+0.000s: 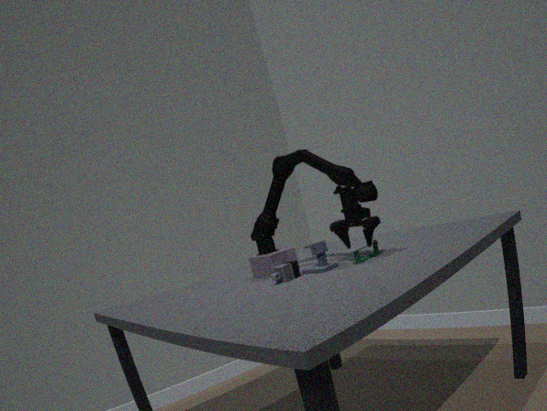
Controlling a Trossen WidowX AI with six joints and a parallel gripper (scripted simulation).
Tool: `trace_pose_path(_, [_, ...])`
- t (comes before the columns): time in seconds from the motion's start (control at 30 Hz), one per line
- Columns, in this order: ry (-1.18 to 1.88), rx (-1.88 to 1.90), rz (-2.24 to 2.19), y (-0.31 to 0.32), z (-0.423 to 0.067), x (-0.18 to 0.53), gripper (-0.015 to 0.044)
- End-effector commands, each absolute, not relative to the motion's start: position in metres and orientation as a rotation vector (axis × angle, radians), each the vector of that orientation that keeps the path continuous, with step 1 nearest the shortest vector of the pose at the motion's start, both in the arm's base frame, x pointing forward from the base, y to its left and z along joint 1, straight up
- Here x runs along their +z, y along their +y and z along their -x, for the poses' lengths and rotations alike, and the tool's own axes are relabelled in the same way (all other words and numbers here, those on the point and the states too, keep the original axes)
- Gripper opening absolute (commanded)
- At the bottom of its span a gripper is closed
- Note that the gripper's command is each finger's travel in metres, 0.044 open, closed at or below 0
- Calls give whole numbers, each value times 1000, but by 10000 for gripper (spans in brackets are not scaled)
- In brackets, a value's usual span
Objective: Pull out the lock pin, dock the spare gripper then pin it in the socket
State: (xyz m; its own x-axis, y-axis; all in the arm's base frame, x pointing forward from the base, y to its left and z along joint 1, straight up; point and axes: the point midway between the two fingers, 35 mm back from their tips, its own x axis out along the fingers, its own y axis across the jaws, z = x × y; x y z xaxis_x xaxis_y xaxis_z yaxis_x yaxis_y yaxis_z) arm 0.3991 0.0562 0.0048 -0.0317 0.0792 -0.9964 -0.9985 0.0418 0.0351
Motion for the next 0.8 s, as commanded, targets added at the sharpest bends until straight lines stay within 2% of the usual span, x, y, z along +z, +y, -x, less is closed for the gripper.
trace_pose_path(0.0, [1195,1237,1104,56,-399,15,440])
trace_pose_path(0.77, [1229,1263,1086,55,-389,73,440])
